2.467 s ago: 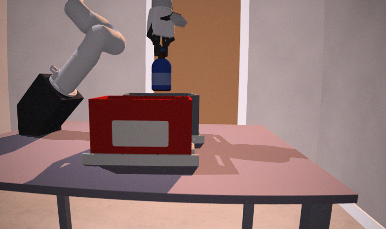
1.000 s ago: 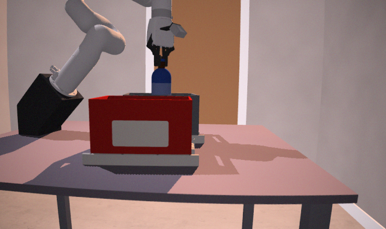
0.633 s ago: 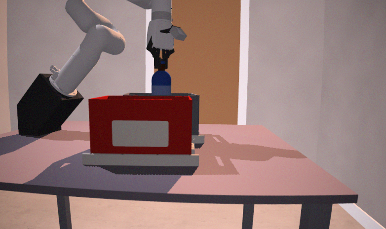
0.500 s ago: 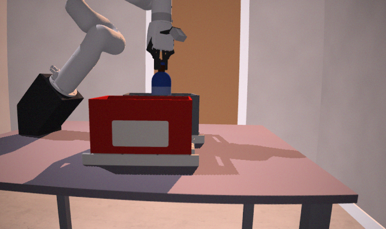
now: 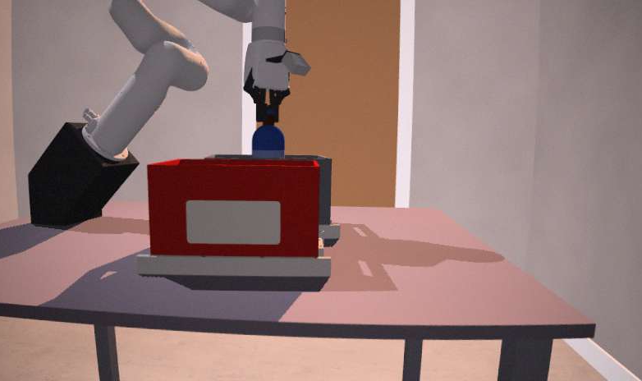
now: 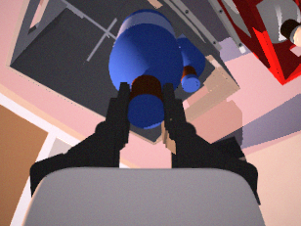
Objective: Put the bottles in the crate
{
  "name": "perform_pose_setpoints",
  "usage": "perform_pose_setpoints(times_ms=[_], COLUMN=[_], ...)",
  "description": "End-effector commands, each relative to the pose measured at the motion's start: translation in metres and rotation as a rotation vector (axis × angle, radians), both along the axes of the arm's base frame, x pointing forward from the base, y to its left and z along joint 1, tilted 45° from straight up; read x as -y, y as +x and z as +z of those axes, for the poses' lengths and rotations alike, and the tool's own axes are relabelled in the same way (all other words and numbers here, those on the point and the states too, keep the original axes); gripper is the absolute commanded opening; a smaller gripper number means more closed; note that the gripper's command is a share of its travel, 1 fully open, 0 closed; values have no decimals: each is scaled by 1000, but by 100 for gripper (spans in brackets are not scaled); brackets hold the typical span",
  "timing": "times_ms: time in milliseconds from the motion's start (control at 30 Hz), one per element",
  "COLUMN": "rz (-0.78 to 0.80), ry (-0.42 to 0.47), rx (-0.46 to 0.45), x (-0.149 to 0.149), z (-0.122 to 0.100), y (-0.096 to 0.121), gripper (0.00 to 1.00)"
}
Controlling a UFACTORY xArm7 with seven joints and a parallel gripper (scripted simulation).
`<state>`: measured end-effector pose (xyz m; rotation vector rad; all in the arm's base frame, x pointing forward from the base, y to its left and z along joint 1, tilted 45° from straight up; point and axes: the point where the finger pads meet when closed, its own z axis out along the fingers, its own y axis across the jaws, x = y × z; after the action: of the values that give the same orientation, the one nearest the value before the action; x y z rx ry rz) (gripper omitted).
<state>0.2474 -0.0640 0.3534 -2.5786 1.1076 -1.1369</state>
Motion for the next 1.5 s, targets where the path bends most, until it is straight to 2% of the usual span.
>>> perform_pose_setpoints(times_ms=[0, 1467], rz=[0, 0], ry=[-1, -1], rx=[4, 4], x=[1, 8], z=[-2, -29], y=[4, 30], gripper=[0, 0])
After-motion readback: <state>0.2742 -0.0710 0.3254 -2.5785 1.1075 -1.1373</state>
